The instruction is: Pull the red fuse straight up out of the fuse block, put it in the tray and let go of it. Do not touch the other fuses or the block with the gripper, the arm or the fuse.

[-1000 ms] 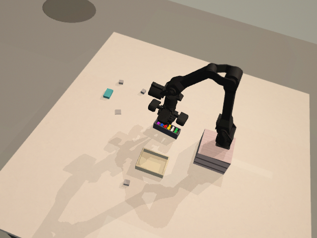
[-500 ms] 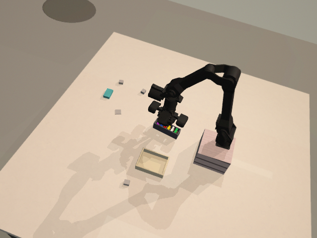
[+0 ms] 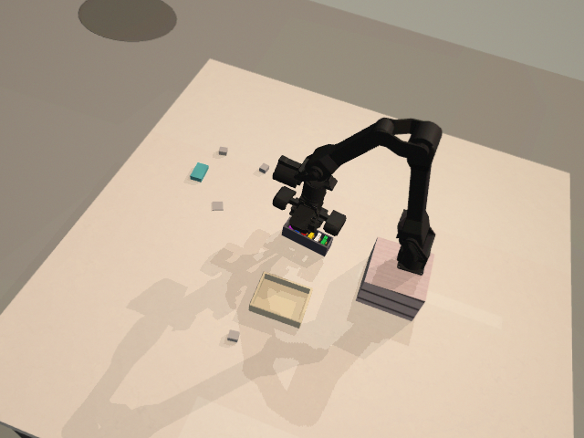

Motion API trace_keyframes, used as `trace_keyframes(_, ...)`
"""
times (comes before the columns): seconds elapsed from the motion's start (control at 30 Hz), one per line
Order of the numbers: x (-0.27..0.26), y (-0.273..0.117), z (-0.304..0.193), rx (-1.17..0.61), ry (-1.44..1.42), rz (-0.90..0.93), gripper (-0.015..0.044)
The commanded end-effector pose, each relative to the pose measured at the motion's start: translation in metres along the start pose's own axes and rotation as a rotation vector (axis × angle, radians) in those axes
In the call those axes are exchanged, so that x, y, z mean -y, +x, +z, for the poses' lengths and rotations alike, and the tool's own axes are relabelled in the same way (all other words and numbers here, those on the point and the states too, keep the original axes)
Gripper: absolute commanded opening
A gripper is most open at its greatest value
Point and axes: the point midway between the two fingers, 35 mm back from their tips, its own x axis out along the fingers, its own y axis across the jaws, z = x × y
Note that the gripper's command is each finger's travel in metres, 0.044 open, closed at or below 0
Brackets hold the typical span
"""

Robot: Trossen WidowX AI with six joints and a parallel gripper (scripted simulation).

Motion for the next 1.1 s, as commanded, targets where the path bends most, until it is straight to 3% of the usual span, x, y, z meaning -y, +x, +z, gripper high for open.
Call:
trace_keyframes(0.0, -0.0021, 0.0055, 0.0006, 0.005, -0.005, 0.005, 0.0071)
trace_keyframes(0.5, -0.0021, 0.0069, 0.0006, 0.005, -0.005, 0.005, 0.0071)
trace_keyframes(0.87, -0.0012, 0.0061, 0.0, 0.0, 0.0, 0.004, 0.0)
trace_keyframes(1.07, -0.0011, 0.0049, 0.0, 0.0, 0.0, 0.004, 0.0)
